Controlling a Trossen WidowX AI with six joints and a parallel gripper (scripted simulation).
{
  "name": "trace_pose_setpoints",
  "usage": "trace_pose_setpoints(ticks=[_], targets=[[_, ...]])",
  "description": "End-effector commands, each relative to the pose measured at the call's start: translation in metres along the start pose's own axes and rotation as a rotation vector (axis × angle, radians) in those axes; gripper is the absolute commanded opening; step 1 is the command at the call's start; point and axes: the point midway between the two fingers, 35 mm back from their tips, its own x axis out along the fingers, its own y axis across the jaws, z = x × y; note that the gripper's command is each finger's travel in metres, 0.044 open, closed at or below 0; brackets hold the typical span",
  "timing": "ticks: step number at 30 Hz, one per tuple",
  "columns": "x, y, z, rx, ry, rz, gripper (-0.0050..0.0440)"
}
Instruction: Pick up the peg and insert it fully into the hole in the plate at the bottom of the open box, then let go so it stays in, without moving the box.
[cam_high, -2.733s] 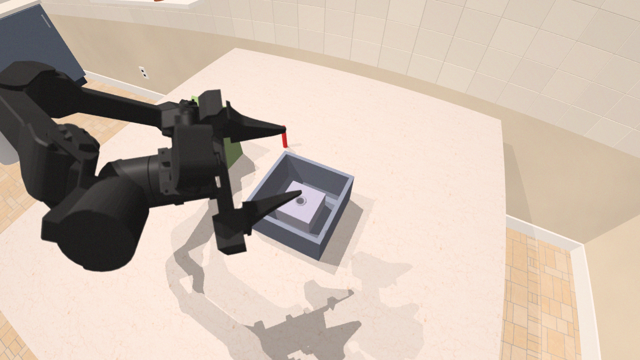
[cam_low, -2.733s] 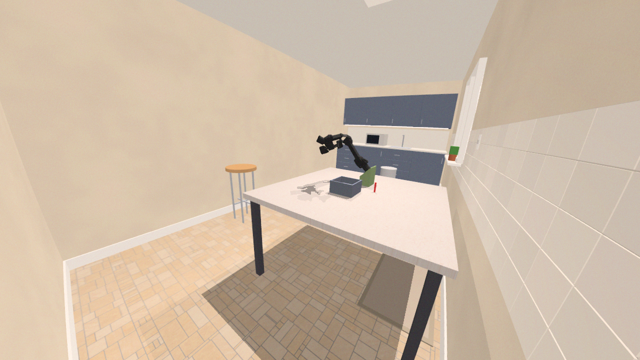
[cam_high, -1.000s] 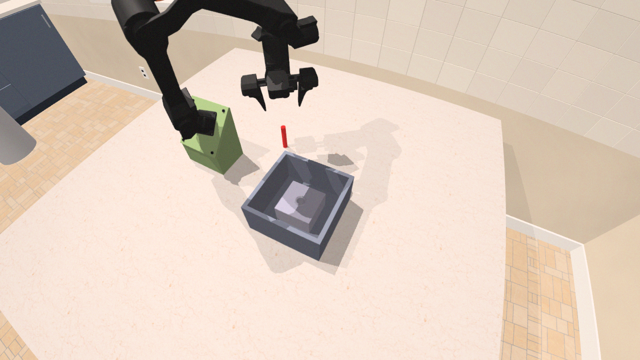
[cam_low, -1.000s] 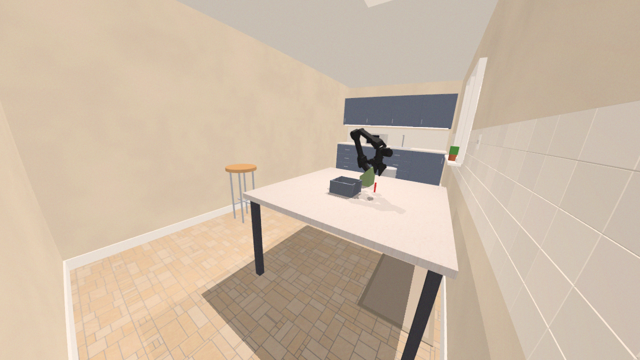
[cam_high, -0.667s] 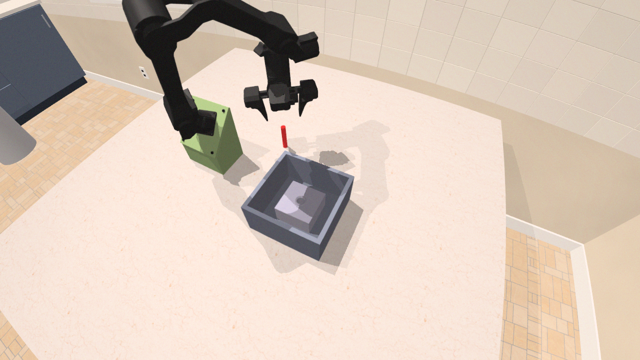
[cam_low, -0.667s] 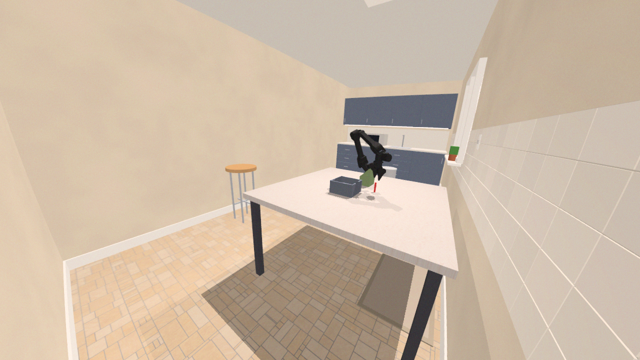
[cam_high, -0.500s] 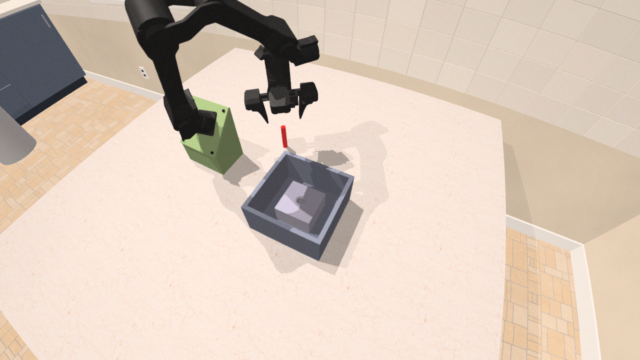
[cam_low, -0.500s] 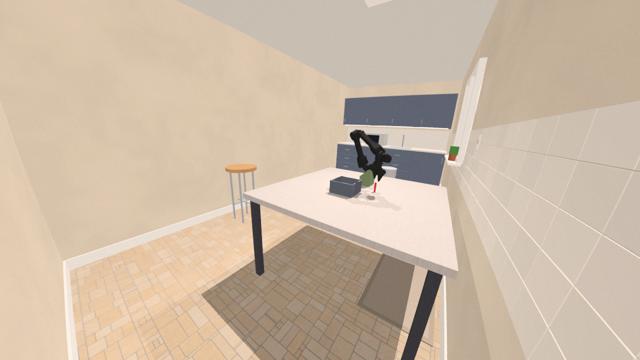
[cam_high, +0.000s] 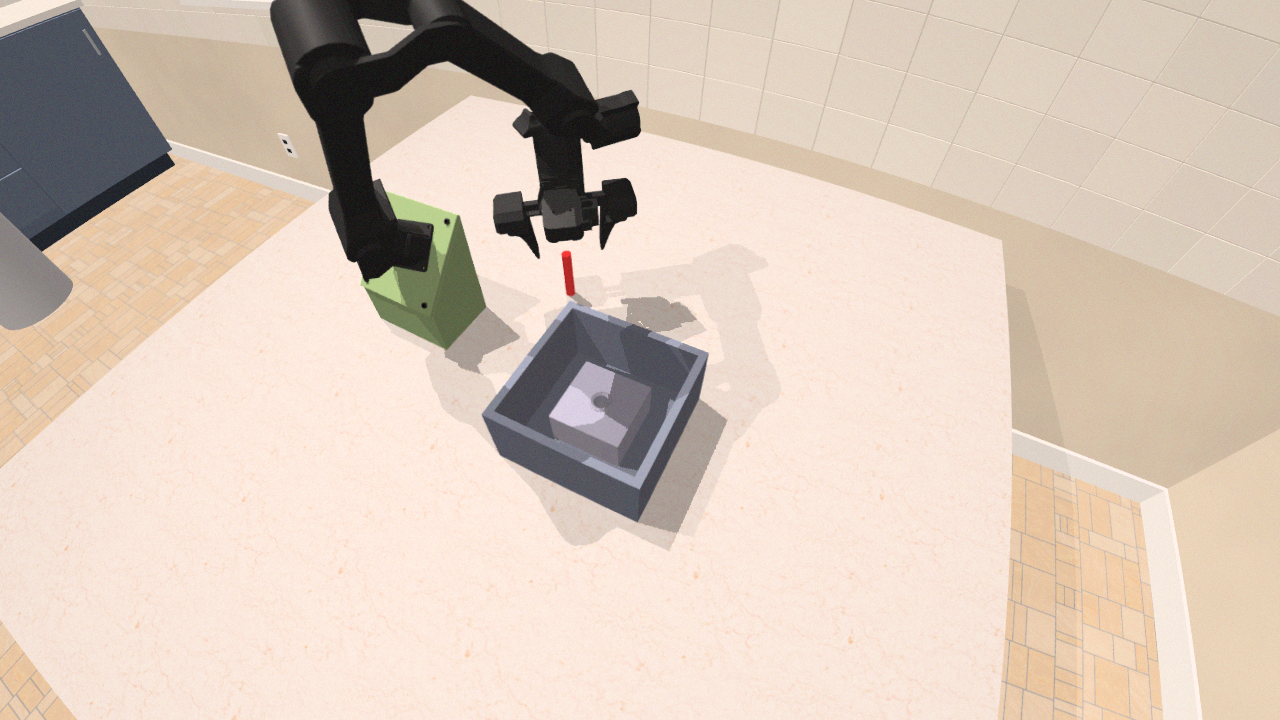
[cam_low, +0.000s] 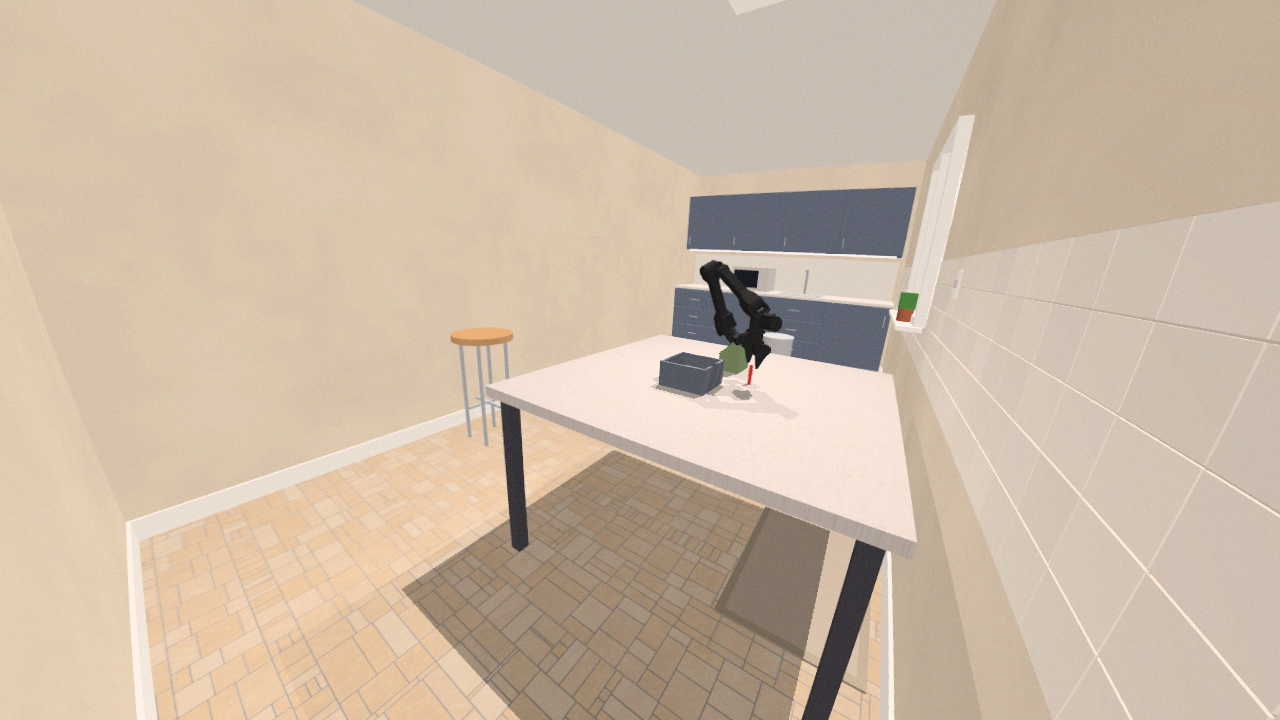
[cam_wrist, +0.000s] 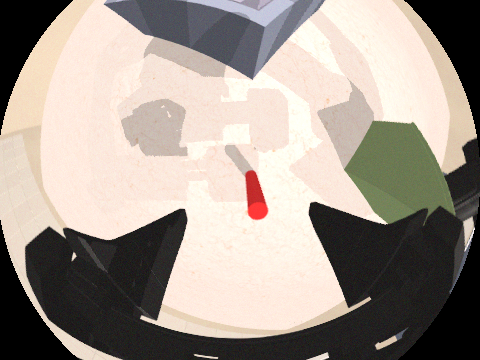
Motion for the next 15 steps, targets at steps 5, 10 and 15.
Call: trace_pose_setpoints(ticks=[5, 10, 15], targets=[[0.013, -0.004, 0.000, -0.009, -0.007, -0.016, 0.0440], [0.021, -0.005, 0.000, -0.009, -0.007, -0.017, 0.0440], [0.030, -0.005, 0.000, -0.009, -0.007, -0.017, 0.0440]])
